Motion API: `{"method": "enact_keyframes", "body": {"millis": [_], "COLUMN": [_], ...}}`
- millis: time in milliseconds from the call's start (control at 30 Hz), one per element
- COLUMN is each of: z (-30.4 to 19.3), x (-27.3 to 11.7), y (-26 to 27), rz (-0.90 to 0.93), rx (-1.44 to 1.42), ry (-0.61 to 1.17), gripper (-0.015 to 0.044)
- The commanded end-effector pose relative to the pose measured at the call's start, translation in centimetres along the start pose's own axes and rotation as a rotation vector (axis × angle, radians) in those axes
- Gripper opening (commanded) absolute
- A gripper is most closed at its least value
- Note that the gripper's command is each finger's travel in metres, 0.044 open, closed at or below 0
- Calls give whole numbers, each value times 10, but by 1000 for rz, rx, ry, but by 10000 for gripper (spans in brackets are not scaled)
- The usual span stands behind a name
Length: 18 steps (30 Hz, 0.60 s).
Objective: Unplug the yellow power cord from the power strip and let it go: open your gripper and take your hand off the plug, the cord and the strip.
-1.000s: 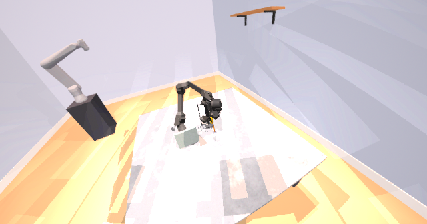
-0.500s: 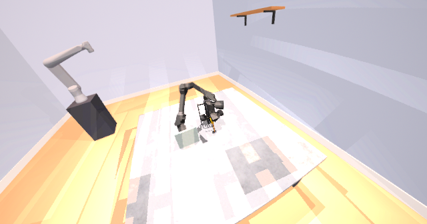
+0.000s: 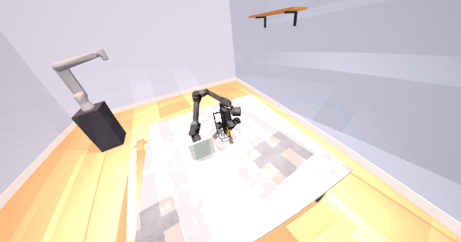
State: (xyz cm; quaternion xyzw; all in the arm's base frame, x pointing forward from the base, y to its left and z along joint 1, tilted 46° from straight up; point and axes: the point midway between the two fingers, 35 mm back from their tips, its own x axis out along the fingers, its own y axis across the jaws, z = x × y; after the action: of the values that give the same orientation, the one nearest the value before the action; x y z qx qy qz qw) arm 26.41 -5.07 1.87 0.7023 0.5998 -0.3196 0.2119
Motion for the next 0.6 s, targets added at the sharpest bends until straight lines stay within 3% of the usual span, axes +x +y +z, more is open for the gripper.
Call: {"method": "enact_keyframes", "body": {"millis": [0, 567], "z": [-7, -21], "x": [0, 5], "y": [-1, -1], "rz": [0, -1], "rx": [4, 4], "ry": [5, 7], "gripper": [160, 160]}}
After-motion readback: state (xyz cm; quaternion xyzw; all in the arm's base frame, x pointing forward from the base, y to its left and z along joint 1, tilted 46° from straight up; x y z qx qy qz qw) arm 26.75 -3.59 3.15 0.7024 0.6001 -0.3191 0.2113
